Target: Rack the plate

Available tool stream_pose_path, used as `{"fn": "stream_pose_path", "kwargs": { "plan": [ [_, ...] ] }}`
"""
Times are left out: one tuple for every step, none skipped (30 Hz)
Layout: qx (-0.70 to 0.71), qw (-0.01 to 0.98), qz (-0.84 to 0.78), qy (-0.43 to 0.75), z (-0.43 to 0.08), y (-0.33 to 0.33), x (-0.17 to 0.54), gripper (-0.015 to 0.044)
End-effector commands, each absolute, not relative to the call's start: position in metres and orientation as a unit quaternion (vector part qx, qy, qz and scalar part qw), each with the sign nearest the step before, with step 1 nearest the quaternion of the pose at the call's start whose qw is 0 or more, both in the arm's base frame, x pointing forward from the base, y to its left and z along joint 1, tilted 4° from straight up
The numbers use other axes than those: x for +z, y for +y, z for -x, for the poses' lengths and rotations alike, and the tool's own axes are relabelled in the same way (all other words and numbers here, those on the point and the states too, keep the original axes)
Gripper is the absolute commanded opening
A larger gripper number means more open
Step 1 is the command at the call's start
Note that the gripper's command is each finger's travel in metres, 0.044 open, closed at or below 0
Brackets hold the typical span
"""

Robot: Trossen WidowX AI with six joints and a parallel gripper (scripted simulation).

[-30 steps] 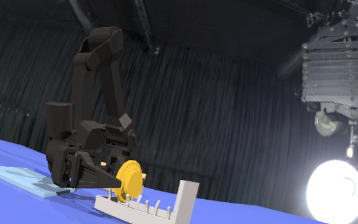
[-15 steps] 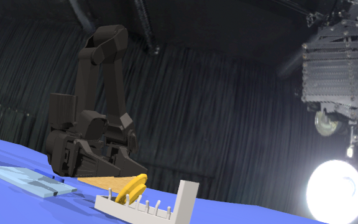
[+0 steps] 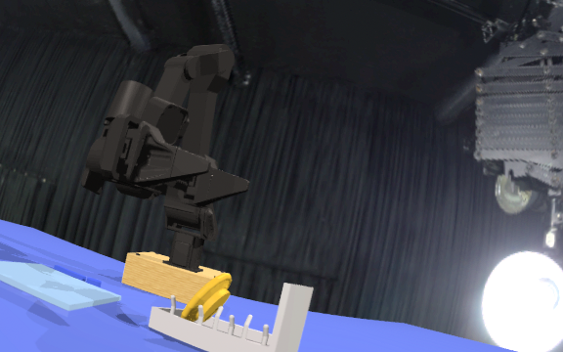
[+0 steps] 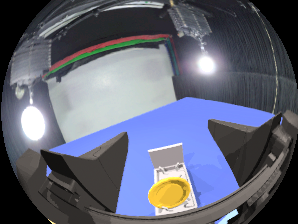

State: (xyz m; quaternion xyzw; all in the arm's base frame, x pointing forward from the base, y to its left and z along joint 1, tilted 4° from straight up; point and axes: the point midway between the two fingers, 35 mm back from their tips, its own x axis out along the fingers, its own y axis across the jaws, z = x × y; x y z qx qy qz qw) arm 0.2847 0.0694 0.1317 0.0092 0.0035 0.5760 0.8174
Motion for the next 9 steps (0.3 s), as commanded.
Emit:
{"fn": "stream_pose_path", "kwargs": {
  "plan": [
    [0.556, 0.83, -0.029, 0.015, -0.299, 0.066, 0.139, 0.04],
    [0.548, 0.836, -0.036, 0.02, -0.305, 0.064, 0.14, 0.04],
    [0.539, 0.841, -0.044, 0.025, -0.311, 0.063, 0.141, 0.04],
    [0.529, 0.846, -0.051, 0.031, -0.317, 0.061, 0.142, 0.04],
    [0.52, 0.851, -0.058, 0.037, -0.323, 0.059, 0.143, 0.04],
    [0.511, 0.856, -0.065, 0.044, -0.328, 0.058, 0.144, 0.04],
    [0.501, 0.861, -0.071, 0.05, -0.334, 0.056, 0.145, 0.04],
    [0.492, 0.865, -0.077, 0.057, -0.339, 0.054, 0.146, 0.04],
    [0.482, 0.87, -0.083, 0.064, -0.344, 0.053, 0.146, 0.04]
  ]
}}
